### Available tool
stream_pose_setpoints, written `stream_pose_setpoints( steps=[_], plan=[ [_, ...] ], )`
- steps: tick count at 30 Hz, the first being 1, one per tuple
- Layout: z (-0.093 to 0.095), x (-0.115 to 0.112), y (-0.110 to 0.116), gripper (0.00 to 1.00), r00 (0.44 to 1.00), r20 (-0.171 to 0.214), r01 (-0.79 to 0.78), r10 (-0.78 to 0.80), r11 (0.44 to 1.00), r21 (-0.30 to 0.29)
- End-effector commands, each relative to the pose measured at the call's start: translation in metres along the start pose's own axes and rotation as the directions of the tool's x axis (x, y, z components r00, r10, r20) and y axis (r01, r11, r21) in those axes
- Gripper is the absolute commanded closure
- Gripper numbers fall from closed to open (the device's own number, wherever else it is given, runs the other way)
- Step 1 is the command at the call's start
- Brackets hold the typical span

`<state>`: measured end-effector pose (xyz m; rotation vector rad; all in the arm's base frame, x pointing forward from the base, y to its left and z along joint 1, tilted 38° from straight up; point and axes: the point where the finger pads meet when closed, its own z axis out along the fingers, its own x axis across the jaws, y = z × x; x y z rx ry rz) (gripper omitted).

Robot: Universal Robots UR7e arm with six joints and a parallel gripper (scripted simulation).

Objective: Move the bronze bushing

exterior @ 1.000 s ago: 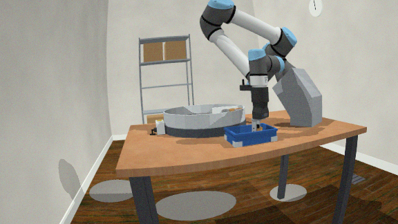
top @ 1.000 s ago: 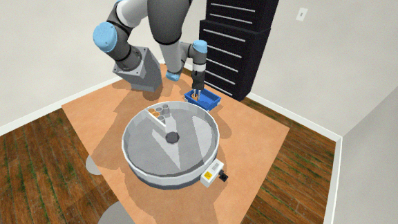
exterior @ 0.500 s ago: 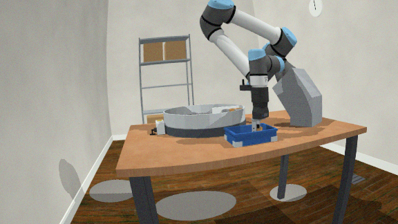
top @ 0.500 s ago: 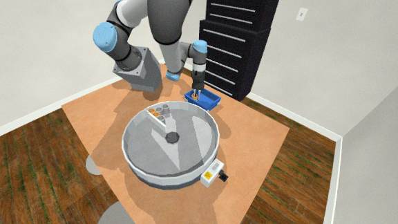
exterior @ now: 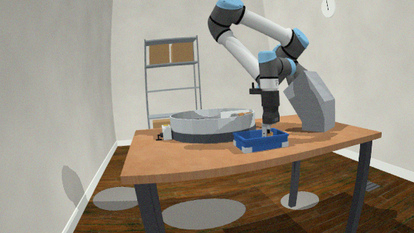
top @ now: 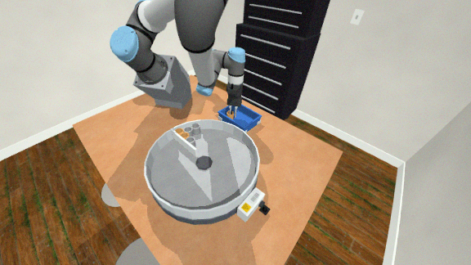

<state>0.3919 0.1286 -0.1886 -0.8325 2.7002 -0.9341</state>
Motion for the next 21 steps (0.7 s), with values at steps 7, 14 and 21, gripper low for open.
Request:
stream_pose_setpoints(
  steps=[7,14,21],
  plan=[
    [-0.0004,-0.0003,0.0000,0.53,1.000,0.001,0.000,0.000,1.000,0.000],
    [-0.0004,-0.0003,0.0000,0.53,1.000,0.001,0.000,0.000,1.000,0.000],
    [-0.0062,0.0000,0.0000,0.53,1.000,0.001,0.000,0.000,1.000,0.000]
  ],
)
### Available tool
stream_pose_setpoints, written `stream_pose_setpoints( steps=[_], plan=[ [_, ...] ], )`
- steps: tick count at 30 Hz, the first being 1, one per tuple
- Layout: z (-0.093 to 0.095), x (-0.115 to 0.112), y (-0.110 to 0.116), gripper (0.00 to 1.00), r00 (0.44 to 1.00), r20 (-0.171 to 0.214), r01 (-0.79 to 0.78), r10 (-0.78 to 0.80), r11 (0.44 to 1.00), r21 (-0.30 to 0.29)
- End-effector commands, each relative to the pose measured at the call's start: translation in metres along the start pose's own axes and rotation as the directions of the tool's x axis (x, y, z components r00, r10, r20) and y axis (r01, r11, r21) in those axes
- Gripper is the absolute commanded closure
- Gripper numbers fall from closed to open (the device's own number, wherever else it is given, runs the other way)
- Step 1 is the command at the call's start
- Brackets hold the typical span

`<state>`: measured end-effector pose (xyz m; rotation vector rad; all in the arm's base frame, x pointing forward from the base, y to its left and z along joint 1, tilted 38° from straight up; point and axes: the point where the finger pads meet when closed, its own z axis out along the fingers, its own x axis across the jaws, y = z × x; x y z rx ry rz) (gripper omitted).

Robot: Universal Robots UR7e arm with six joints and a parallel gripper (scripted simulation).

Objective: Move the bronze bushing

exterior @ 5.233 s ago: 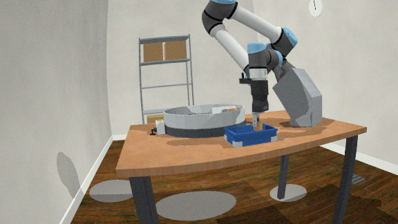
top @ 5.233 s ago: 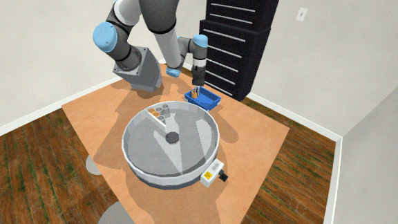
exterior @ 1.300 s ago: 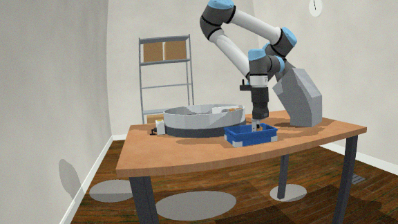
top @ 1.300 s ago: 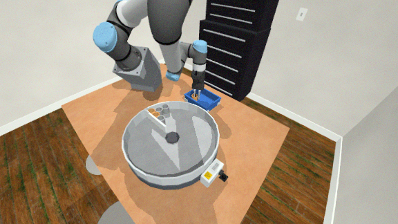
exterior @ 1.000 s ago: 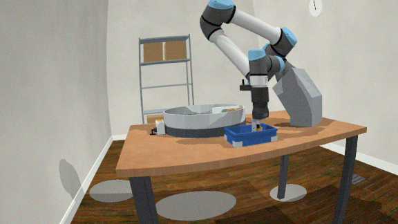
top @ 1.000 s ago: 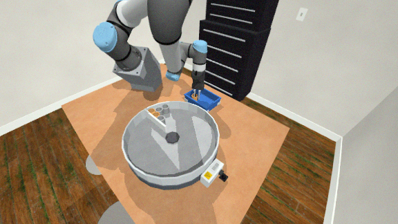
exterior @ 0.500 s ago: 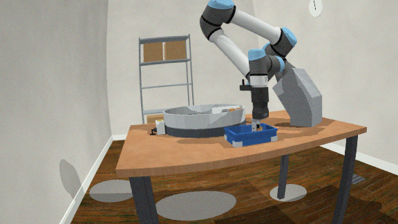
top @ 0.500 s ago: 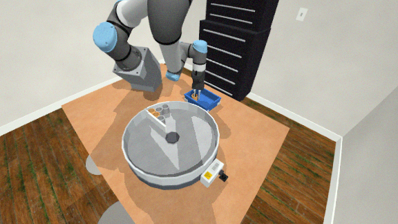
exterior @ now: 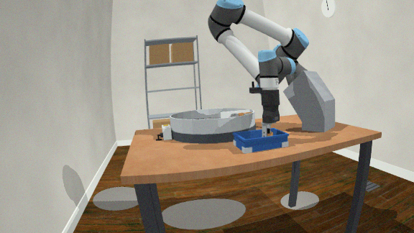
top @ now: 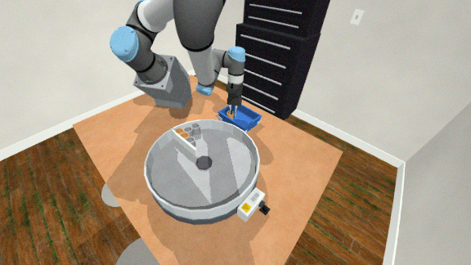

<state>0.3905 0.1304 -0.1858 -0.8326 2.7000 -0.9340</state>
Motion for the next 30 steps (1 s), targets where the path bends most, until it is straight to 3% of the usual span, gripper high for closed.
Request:
stream_pose_setpoints(
  steps=[1,30],
  plan=[
    [-0.0027,-0.0002,0.0000,0.53,1.000,0.001,0.000,0.000,1.000,0.000],
    [-0.0108,0.0003,0.0001,0.53,1.000,0.001,0.000,0.000,1.000,0.000]
  ],
)
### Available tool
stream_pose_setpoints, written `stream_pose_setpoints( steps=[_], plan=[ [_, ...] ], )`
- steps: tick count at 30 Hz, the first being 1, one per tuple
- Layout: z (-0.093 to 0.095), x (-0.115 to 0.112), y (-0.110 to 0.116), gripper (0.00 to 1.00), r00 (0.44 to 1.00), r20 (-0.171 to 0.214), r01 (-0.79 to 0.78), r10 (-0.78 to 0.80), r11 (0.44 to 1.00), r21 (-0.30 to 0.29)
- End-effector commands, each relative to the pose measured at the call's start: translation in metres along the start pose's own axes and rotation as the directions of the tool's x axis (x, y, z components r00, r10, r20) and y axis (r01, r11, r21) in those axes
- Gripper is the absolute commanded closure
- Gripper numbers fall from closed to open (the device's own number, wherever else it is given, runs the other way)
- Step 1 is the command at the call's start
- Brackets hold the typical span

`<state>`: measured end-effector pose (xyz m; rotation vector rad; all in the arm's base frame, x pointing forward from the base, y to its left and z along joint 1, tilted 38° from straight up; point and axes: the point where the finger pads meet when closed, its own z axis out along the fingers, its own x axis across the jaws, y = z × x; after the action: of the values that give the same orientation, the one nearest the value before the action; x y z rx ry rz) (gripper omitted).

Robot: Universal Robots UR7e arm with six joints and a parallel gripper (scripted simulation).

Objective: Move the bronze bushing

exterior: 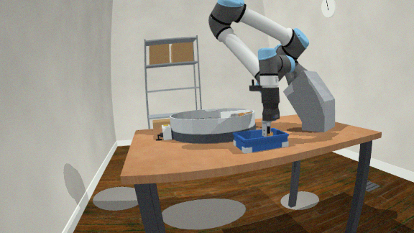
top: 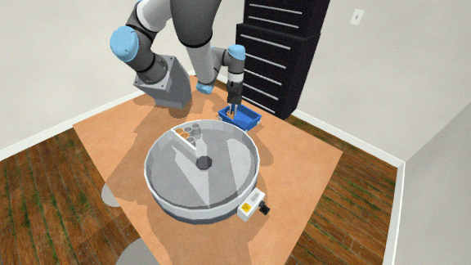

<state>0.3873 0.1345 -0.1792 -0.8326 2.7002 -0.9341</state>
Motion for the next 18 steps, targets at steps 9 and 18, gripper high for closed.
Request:
stream_pose_setpoints(
  steps=[9,18],
  plan=[
    [-0.0058,0.0000,0.0000,0.53,1.000,0.001,0.000,0.000,1.000,0.000],
    [-0.0093,0.0002,0.0001,0.53,1.000,0.001,0.000,0.000,1.000,0.000]
  ],
)
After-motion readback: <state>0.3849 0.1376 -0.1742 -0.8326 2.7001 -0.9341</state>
